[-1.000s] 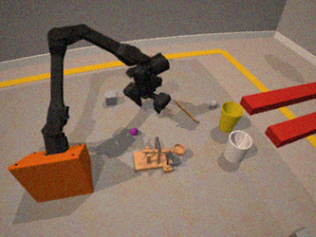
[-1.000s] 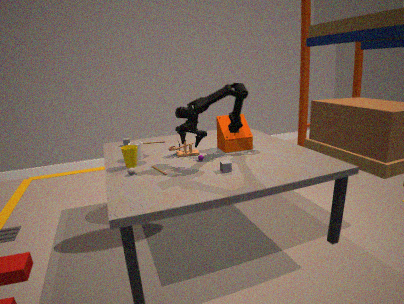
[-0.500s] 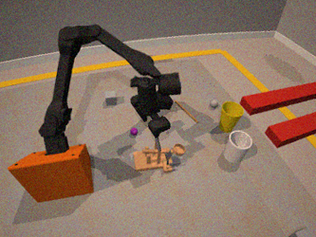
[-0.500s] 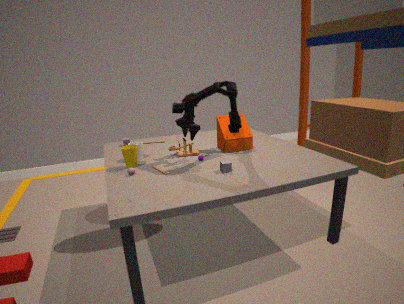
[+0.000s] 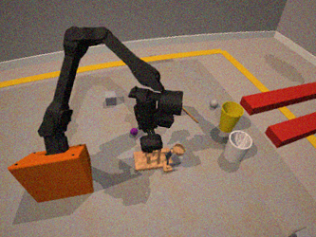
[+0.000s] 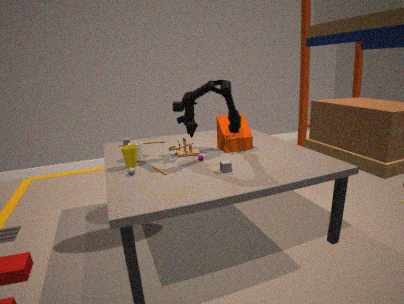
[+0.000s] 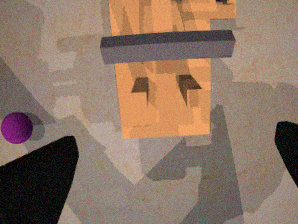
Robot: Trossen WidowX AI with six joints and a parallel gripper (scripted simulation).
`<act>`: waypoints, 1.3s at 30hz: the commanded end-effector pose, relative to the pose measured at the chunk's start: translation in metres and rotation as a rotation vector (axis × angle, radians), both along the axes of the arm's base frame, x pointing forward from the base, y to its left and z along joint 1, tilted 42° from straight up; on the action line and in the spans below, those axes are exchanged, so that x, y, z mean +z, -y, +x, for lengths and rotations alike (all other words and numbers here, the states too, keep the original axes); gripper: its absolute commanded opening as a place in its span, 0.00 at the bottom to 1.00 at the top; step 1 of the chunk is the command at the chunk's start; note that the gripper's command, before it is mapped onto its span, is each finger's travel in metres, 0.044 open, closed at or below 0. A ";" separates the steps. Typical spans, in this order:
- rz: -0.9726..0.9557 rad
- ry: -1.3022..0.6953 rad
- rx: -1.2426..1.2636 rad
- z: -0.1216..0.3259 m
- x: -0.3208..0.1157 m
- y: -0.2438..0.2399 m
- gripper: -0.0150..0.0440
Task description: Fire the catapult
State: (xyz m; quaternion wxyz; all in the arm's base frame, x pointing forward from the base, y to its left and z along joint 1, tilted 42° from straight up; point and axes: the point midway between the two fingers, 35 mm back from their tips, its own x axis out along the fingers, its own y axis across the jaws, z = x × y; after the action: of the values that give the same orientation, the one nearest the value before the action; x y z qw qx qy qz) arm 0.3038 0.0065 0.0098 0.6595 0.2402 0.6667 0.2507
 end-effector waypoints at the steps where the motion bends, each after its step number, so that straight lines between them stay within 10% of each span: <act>1: 0.011 -0.027 0.007 -0.007 -0.026 -0.025 1.00; 39: 0.014 -0.028 0.007 -0.010 -0.066 -0.062 1.00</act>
State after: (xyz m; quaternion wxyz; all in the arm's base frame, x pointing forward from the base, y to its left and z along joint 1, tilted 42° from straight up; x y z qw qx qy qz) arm 0.2971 0.0634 -0.0522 0.6516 0.2428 0.6724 0.2539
